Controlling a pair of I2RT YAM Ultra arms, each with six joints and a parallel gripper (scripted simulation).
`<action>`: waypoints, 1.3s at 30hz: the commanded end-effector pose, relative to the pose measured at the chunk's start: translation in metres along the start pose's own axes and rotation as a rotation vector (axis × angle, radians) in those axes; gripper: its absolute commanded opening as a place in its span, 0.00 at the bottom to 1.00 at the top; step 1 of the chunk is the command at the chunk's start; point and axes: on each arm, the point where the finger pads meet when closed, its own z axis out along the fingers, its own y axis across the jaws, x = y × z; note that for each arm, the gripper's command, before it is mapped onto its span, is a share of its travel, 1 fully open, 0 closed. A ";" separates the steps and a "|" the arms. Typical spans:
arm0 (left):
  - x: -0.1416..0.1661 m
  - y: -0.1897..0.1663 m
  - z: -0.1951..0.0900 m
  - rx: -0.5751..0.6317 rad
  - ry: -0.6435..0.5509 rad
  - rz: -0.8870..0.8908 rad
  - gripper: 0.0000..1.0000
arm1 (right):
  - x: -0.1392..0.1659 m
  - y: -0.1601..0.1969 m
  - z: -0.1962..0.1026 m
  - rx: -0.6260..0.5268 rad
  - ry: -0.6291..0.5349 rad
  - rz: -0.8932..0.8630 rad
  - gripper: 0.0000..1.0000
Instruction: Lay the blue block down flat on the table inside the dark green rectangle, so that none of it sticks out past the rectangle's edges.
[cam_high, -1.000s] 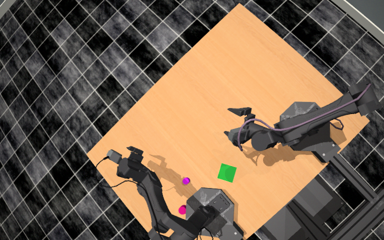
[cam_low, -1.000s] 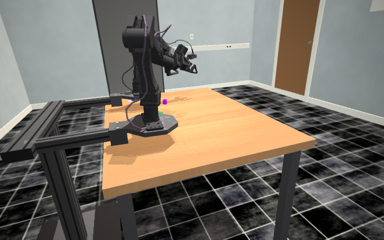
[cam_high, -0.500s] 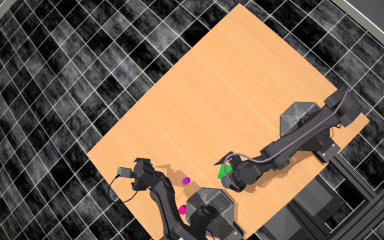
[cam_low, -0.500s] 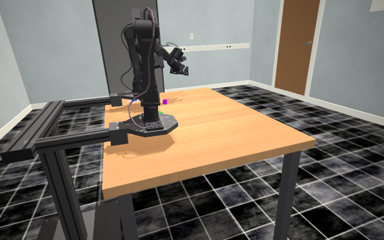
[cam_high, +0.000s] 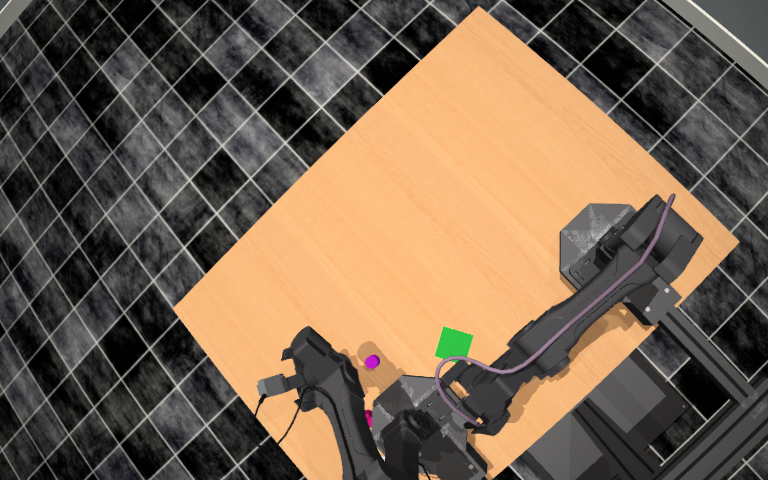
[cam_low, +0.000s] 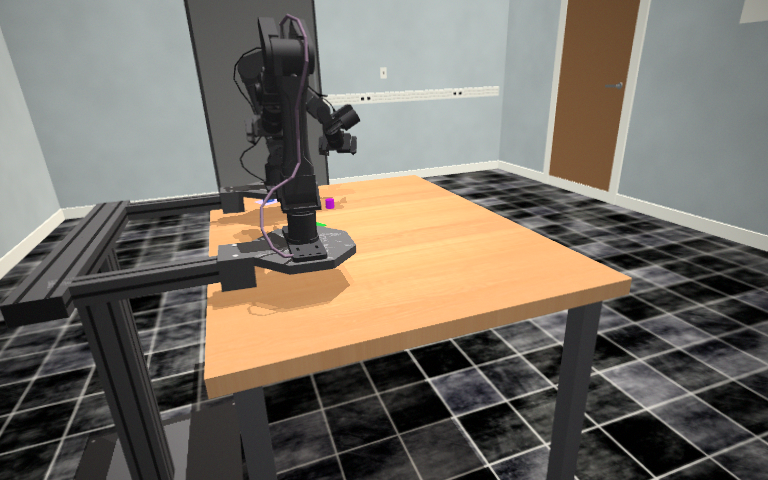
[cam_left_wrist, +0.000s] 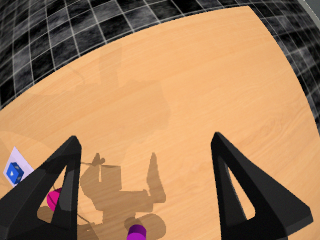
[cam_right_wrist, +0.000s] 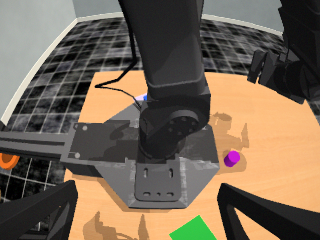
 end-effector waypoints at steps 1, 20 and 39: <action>0.008 0.036 -0.011 -0.169 0.033 -0.095 1.00 | -0.029 0.007 -0.009 -0.025 -0.066 0.005 1.00; 0.050 0.159 -0.026 -0.633 0.114 -0.490 1.00 | -0.033 0.008 -0.009 -0.026 -0.079 0.003 1.00; 0.073 0.260 -0.030 -0.980 0.134 -0.801 1.00 | -0.024 0.005 -0.007 -0.020 -0.055 0.007 1.00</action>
